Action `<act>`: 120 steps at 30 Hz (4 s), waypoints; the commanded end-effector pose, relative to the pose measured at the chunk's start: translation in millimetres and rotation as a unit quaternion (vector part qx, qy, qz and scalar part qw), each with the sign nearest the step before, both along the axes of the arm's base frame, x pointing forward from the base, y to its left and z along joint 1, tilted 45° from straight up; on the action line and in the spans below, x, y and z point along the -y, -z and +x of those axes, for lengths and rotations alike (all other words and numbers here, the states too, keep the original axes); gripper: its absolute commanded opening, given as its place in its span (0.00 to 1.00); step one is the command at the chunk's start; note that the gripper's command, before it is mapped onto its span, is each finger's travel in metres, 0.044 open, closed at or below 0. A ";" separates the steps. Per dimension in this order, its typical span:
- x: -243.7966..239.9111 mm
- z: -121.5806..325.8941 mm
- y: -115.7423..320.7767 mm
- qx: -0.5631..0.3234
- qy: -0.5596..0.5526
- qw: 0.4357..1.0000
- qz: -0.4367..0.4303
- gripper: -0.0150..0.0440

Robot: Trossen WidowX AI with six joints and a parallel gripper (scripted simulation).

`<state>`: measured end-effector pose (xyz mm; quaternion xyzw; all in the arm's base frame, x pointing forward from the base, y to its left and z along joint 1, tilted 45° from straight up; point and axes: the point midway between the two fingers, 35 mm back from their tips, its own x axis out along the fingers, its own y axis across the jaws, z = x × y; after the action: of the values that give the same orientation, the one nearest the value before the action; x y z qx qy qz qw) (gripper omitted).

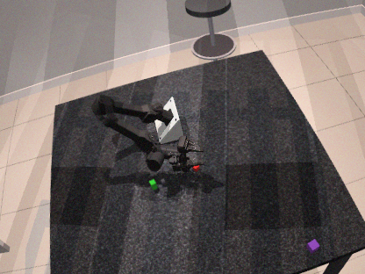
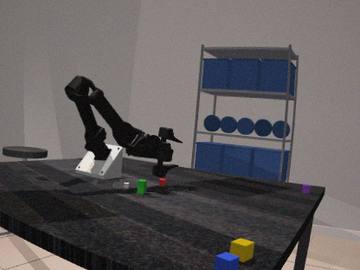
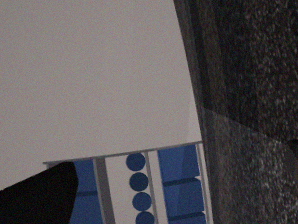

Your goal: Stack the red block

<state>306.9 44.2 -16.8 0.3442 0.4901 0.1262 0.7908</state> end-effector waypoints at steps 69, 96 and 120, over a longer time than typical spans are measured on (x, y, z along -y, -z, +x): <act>62.8 -36.0 55.9 -0.285 -0.288 0.641 -0.652 1.00; 62.5 -36.1 55.6 -0.285 -0.288 0.641 -0.652 0.42; 14.5 -31.3 7.9 -0.285 -0.288 0.642 -0.651 0.25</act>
<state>271.9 16.6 -36.1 -0.4016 0.7243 -0.1083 0.5499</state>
